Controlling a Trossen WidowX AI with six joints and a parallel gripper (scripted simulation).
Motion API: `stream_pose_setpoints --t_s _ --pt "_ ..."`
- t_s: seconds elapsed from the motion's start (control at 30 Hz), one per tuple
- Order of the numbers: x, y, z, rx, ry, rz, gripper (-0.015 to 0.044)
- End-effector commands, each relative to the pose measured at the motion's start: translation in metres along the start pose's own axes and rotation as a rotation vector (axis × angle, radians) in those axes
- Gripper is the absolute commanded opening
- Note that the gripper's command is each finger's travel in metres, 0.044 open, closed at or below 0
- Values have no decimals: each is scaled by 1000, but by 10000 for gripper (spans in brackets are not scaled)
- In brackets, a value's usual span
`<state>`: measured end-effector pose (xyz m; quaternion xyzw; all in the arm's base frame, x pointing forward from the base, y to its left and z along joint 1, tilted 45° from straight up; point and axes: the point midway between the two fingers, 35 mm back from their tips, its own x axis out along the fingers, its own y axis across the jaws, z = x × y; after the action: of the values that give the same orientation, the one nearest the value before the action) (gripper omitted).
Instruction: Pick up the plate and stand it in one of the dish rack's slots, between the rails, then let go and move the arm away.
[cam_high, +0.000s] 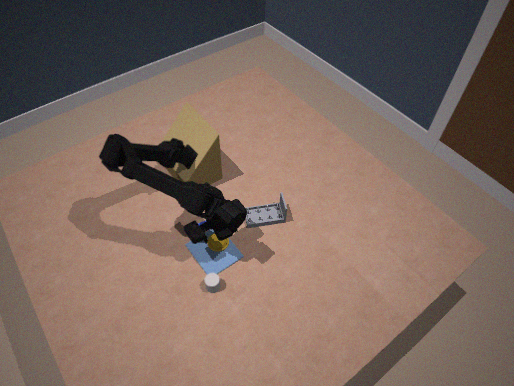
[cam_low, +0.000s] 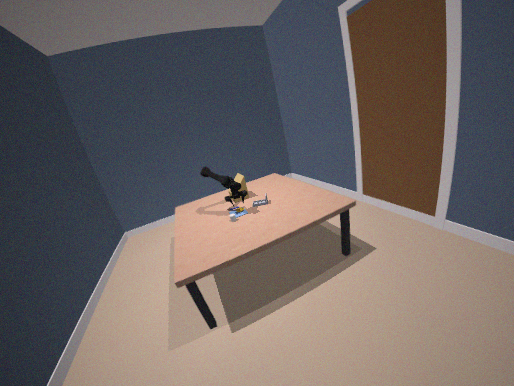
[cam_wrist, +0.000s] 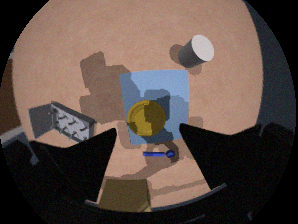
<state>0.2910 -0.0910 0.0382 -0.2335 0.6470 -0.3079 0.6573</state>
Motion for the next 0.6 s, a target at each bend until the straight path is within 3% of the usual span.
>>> stream_pose_setpoints --t_s 0.0,0.57 --pt "8 0 -2 -6 6 -5 400" --pt "35 0 -2 -6 6 -6 400"
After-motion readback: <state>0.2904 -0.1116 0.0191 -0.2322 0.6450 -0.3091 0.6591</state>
